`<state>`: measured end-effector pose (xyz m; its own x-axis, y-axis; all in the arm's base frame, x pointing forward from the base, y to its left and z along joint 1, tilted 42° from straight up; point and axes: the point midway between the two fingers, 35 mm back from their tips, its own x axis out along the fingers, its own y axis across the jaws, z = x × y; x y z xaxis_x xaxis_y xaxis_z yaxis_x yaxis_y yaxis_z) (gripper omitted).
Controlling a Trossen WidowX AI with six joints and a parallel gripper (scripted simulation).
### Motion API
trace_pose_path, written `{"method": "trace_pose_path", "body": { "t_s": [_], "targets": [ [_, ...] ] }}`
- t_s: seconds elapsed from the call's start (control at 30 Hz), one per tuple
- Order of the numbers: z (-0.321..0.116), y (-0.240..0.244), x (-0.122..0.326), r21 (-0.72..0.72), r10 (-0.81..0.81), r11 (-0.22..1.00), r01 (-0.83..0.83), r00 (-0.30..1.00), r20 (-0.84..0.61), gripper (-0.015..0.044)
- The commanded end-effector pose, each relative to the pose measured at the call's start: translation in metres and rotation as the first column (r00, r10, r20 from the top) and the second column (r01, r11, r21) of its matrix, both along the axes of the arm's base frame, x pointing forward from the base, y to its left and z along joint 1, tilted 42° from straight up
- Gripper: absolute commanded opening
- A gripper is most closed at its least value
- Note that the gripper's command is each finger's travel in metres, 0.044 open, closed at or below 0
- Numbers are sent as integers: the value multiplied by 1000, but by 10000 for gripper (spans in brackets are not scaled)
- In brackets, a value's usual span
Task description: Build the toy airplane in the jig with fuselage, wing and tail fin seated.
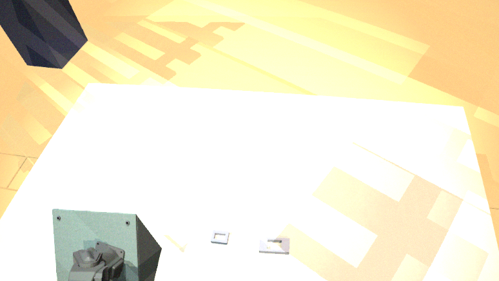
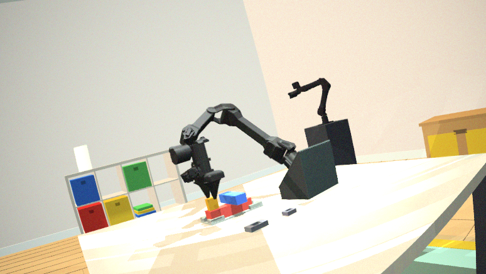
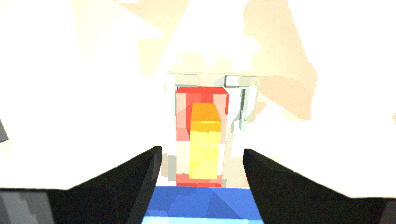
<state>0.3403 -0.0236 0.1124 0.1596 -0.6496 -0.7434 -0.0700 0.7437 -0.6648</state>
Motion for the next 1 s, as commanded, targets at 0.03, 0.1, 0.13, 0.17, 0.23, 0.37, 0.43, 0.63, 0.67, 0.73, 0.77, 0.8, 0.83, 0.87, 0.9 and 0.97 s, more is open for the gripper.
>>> {"method": "trace_pose_path", "body": {
  "t_s": [0.03, 0.1, 0.13, 0.17, 0.23, 0.37, 0.43, 0.63, 0.67, 0.73, 0.77, 0.8, 0.83, 0.87, 0.9, 0.97],
  "targets": [
    [47, 42, -10, 3, 13, 1000, -13, 1000, 18, 260],
    [49, 43, -11, 2, 13, 1000, -13, 1000, 18, 260],
    [48, 44, -10, 2, 13, 1000, -13, 1000, 18, 260],
    [48, 45, -9, 2, 13, 1000, -13, 1000, 18, 260],
    [48, 45, -9, 2, 13, 1000, -13, 1000, 18, 260],
    [48, 45, -9, 2, 13, 1000, -13, 1000, 18, 260],
    [48, 45, -9, 2, 13, 1000, -13, 1000, 18, 260],
    [48, 44, -9, 2, 13, 1000, -13, 1000, 18, 260],
    [48, 44, -9, 2, 13, 1000, -13, 1000, 18, 260],
    [48, 44, -9, 2, 13, 1000, -13, 1000, 18, 260],
    [48, 44, -9, 2, 13, 1000, -13, 1000, 18, 260],
    [48, 44, -9, 2, 13, 1000, -13, 1000, 18, 260],
    [48, 44, -9, 2, 13, 1000, -13, 1000, 18, 260],
    [48, 44, -9, 2, 13, 1000, -13, 1000, 18, 260],
    [48, 44, -9, 2, 13, 1000, -13, 1000, 18, 260],
    [48, 44, -9, 2, 13, 1000, -13, 1000, 18, 260]
  ]
}}
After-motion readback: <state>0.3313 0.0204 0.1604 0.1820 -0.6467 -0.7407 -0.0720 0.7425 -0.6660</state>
